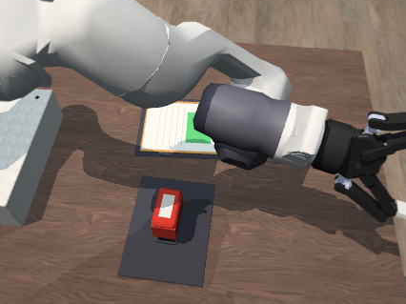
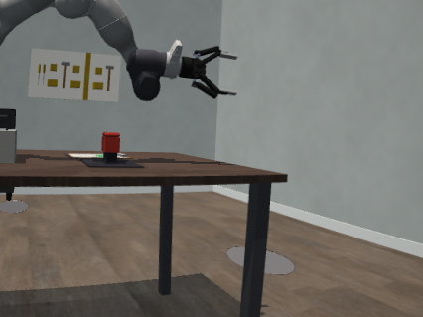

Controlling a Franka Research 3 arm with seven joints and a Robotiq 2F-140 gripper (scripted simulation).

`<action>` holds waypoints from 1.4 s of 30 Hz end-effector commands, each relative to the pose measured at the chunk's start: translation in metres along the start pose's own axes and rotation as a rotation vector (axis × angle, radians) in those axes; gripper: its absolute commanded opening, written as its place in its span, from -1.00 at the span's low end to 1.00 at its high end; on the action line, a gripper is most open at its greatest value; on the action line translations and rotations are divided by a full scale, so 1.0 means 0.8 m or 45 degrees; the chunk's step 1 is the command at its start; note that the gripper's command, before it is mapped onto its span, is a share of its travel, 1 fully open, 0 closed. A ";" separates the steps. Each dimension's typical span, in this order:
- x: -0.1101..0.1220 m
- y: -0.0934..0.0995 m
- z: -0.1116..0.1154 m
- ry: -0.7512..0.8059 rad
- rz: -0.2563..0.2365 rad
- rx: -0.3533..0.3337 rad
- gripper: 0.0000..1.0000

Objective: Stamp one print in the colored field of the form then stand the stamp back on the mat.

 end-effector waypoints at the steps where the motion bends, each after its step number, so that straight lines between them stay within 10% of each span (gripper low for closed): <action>1: 0.000 0.000 0.000 0.000 0.000 0.000 1.00; 19: 0.001 0.000 0.002 0.003 0.005 -0.004 1.00; 23: 0.018 0.003 0.032 0.058 0.118 -0.082 1.00; 26: 0.052 0.019 0.067 0.154 0.334 -0.180 1.00; 37: 0.052 0.019 0.067 0.154 0.334 -0.180 1.00; 38: 0.066 0.030 0.073 0.190 0.431 -0.205 1.00; 42: 0.066 0.030 0.073 0.190 0.431 -0.205 1.00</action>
Point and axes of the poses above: the point where the finger pads meet when closed, its own y axis back along the fingers, its own x axis across the jaws, z = x × y, the point moved 3 cm from there along y, back along the fingers, and after that the axes turned 13 degrees about -y, right-handed, at the moved point
